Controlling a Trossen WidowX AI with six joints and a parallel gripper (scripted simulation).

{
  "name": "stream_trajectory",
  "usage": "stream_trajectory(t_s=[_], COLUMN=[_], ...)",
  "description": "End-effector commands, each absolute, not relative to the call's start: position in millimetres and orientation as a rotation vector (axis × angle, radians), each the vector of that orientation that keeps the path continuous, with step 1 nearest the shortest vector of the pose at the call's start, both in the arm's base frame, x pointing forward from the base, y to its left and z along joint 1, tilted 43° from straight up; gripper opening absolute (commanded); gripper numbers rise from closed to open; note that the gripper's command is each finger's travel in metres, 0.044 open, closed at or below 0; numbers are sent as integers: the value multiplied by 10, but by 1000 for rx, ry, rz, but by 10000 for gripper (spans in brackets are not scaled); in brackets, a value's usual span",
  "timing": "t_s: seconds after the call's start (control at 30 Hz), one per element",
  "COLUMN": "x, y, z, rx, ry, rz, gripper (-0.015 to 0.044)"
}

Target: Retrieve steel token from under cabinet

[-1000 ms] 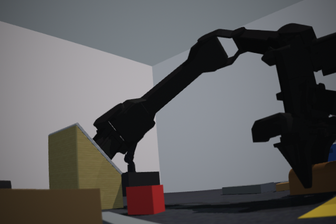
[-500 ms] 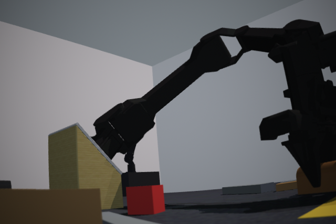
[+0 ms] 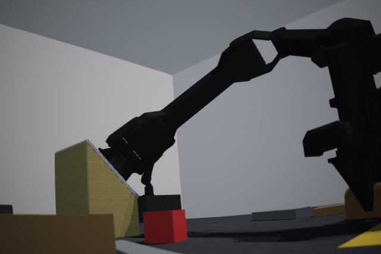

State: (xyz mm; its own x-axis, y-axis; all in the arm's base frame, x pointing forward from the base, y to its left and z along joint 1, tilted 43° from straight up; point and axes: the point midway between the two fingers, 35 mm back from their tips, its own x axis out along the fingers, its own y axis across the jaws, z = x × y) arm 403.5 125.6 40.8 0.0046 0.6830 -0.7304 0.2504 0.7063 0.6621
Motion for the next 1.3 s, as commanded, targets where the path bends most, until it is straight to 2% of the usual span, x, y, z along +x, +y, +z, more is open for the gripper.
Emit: stream_trajectory(t_s=[0.0,1.27], x=[4087,4039], y=[1243,1067], z=[399,206], rx=[788,787], ry=[1570,1571], rz=[403,402], gripper=[0,0])
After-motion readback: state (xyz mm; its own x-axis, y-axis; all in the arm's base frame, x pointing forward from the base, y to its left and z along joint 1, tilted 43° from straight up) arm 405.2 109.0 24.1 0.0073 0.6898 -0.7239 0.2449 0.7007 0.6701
